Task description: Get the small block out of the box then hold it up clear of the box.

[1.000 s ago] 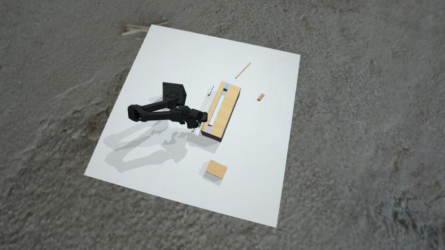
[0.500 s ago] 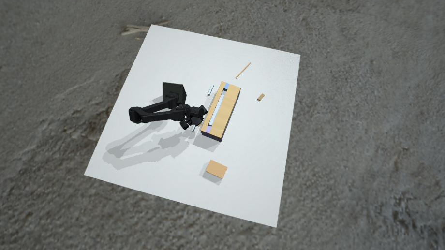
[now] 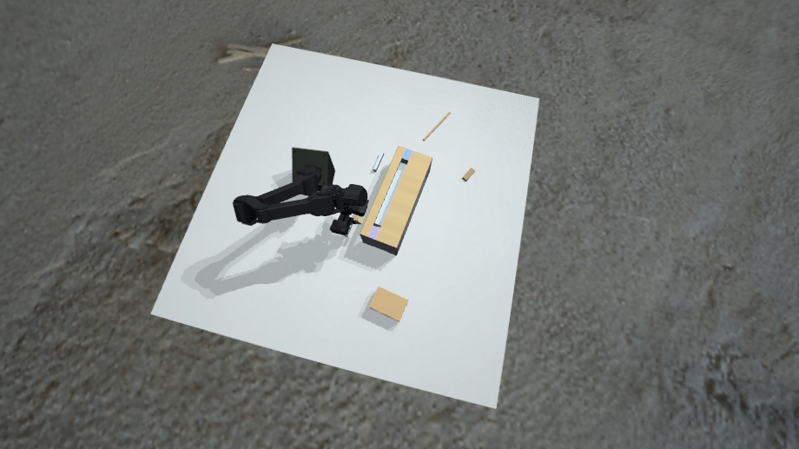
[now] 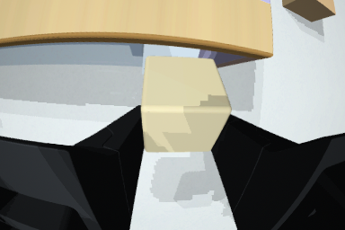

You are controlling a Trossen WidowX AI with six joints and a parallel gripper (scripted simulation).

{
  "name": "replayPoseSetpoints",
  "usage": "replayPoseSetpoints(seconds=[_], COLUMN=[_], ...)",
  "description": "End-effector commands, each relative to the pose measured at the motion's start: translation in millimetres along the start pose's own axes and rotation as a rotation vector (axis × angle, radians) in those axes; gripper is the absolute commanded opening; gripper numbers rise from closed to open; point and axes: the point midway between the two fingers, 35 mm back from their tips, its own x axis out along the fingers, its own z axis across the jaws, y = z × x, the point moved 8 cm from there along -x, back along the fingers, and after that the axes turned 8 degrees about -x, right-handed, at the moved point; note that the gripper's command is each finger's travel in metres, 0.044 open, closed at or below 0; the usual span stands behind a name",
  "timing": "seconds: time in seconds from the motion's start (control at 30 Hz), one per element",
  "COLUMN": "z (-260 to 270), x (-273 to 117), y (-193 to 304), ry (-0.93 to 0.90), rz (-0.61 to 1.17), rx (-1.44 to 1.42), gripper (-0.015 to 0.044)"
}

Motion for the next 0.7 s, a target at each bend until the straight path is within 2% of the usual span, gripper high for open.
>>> replayPoseSetpoints(seconds=[0.0,0.67], z=[0.1,3.6], x=[-3.6,-17.7], y=[-2.4,-9.4], ry=[0.013,0.062], rz=[-0.003,0.014], rx=[-0.180,-1.029], gripper=[0.0000,0.0000])
